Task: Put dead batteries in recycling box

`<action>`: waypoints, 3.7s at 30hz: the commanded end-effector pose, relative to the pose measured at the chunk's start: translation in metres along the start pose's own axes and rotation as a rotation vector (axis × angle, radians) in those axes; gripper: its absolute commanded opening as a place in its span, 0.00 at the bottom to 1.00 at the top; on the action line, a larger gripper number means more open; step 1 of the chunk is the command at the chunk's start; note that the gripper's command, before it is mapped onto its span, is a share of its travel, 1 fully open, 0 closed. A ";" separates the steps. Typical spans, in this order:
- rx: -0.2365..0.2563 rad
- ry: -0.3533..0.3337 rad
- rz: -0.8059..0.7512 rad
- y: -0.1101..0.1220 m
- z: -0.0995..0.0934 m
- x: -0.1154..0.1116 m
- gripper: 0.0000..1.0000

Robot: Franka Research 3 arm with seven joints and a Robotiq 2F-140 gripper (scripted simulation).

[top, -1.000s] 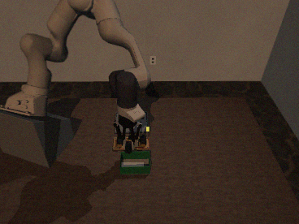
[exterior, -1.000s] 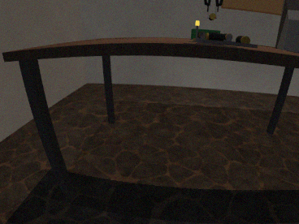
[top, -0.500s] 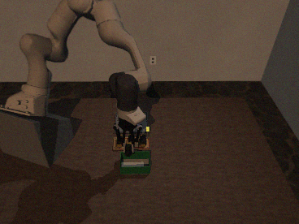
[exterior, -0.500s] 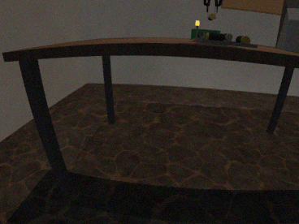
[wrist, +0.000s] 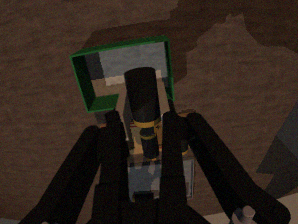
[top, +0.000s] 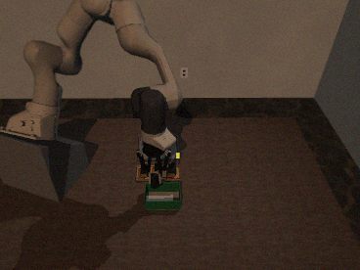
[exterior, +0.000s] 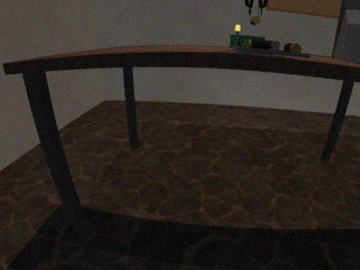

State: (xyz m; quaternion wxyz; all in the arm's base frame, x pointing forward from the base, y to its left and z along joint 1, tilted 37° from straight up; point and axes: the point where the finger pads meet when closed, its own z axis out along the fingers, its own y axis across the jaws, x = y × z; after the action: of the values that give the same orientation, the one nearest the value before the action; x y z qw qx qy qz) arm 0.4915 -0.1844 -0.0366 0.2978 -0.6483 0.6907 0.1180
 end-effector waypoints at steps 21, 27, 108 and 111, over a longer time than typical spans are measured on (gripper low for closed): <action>0.000 0.002 -0.023 -0.001 0.050 0.001 0.16; 0.000 0.002 -0.023 -0.001 0.050 0.001 0.16; 0.000 0.002 -0.001 -0.003 0.050 0.003 0.16; 0.000 0.002 -0.001 -0.002 0.050 0.003 0.16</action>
State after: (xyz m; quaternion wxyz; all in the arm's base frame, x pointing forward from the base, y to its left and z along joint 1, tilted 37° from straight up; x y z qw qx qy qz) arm 0.5074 -0.1579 -0.0769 0.2985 -0.6496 0.6893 0.1176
